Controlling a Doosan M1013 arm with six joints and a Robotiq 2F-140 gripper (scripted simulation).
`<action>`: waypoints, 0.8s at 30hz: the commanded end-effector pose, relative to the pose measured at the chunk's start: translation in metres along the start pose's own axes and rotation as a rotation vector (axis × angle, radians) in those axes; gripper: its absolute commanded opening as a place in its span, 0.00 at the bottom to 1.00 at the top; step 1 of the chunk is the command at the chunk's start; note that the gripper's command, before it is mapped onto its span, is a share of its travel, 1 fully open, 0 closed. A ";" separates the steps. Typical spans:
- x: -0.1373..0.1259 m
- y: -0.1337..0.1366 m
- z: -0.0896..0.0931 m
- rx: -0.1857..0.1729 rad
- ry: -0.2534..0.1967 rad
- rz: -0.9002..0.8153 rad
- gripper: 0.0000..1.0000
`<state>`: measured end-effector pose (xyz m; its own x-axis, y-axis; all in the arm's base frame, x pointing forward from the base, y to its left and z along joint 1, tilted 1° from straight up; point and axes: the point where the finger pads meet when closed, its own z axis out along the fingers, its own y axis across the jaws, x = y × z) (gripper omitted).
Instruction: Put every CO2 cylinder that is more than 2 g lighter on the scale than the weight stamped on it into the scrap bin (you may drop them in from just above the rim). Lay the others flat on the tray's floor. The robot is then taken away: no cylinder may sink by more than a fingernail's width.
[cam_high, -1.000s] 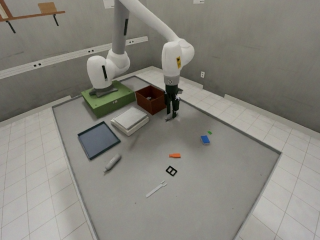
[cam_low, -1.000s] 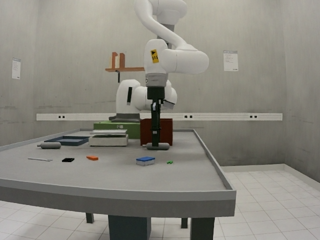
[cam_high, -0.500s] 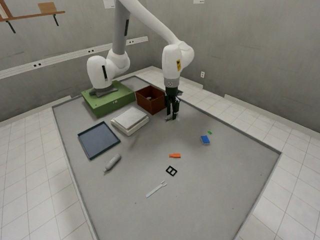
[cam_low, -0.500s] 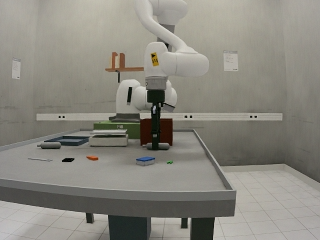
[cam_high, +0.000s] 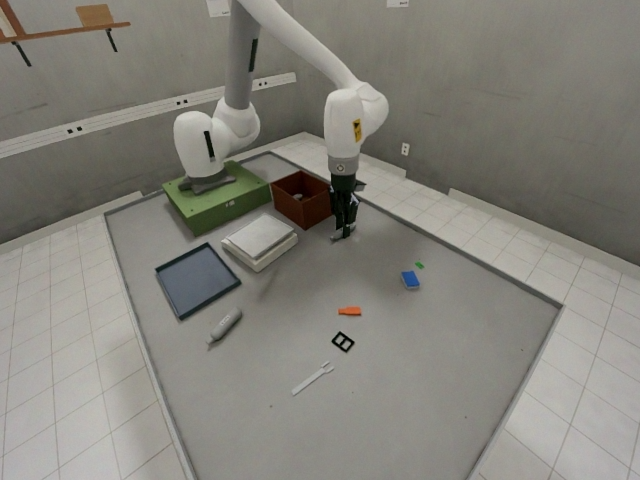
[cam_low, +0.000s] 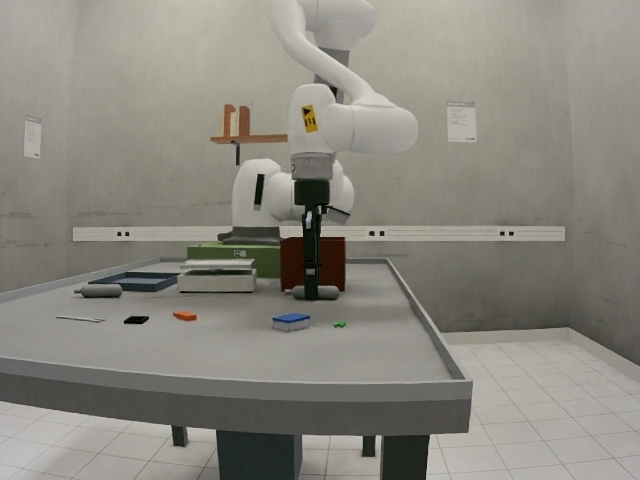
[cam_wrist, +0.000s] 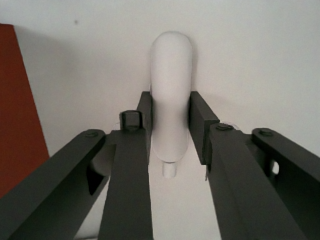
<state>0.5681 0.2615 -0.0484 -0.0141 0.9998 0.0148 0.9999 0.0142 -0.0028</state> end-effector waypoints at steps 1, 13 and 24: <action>0.000 0.001 -0.004 -0.001 0.001 0.000 0.10; 0.000 0.001 -0.067 -0.001 0.001 0.000 0.10; 0.000 0.000 -0.153 -0.001 0.001 0.000 0.10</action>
<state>0.5685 0.2596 0.0821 -0.0141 0.9998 0.0151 0.9999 0.0142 -0.0018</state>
